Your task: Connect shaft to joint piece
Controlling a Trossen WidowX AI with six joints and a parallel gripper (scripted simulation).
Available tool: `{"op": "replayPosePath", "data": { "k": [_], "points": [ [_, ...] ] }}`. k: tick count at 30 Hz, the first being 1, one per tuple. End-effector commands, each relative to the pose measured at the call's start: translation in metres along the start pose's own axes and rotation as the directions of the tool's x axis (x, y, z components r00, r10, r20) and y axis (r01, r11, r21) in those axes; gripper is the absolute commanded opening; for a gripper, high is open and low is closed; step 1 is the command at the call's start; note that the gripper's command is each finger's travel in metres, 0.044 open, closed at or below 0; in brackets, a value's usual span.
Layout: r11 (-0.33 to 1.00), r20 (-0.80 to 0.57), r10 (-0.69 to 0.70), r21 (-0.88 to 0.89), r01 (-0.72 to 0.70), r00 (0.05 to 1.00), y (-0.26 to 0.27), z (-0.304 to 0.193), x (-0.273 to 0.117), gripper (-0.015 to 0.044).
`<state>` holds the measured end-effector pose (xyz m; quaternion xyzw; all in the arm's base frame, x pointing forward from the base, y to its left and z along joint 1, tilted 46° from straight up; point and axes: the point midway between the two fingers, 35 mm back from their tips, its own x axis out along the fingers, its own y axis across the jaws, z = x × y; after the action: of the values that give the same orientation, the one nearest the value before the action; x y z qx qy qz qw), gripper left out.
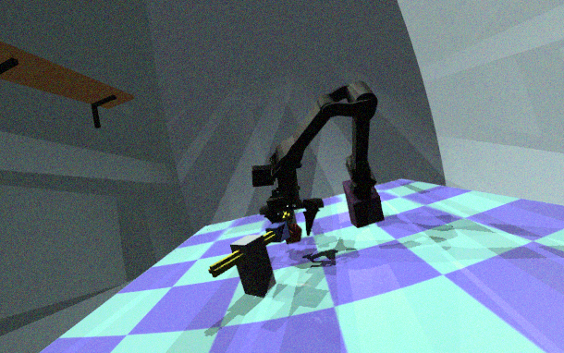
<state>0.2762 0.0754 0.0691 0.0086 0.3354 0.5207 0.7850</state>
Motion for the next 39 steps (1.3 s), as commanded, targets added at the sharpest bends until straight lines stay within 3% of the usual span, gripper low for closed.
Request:
{"op": "replayPosePath", "data": {
  "k": [1,21,31,39],
  "points": [
    [1.0,0.003,0.003,0.002,-0.003,1.0,0.001,0.0,0.005,0.044],
    [1.0,0.005,0.004,0.002,-0.004,1.0,0.002,0.0,0.034,0.044],
    [1.0,0.005,0.004,0.002,-0.004,1.0,0.002,0.0,0.034,0.0182],
    [1.0,0.005,0.004,0.002,-0.004,1.0,0.002,0.0,0.034,0.0182]
  ]
}}
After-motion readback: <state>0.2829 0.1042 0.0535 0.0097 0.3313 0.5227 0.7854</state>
